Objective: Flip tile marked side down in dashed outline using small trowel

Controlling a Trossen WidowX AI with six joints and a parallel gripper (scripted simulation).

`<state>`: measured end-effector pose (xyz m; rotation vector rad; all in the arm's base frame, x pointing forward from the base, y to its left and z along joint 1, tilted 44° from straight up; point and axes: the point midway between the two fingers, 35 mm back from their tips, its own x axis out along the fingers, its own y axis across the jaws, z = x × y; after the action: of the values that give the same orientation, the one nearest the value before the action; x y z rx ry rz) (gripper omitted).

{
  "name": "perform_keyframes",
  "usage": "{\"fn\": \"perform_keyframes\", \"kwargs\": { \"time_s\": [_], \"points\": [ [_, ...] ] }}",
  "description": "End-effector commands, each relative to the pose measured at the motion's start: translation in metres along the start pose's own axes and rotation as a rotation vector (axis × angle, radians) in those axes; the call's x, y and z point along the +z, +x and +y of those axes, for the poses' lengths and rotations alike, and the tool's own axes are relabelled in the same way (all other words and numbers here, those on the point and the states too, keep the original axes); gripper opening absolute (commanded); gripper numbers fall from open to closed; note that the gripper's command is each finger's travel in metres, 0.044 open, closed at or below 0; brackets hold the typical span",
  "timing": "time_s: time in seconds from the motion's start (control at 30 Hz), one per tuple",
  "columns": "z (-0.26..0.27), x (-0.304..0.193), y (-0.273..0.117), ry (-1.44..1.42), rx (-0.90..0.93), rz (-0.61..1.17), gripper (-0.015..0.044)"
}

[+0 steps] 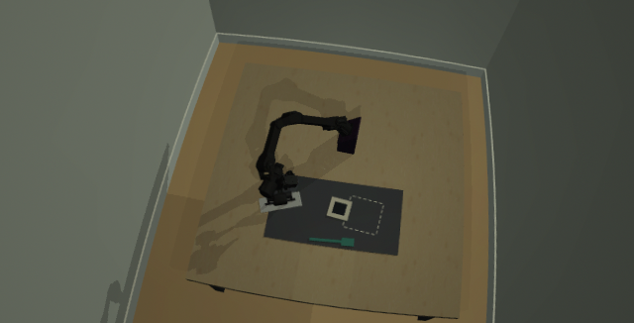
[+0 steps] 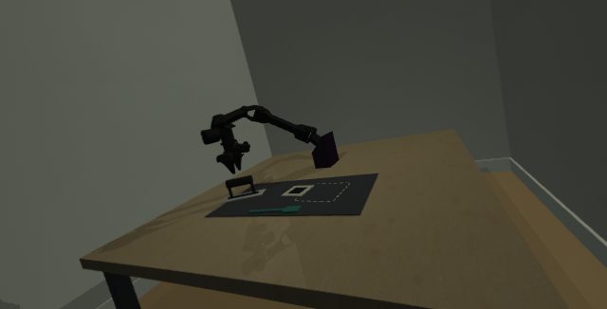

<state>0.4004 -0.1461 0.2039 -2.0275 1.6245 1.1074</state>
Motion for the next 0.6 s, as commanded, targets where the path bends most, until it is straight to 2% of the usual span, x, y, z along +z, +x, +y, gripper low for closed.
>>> {"fn": "perform_keyframes", "kwargs": {
  "time_s": [0.0,0.57],
  "points": [
    [0.002,0.001,0.002,0.103,-0.023,-0.022,0.0300],
    [0.004,0.006,0.013,0.663,-0.138,-0.147,0.0300]
  ]
}}
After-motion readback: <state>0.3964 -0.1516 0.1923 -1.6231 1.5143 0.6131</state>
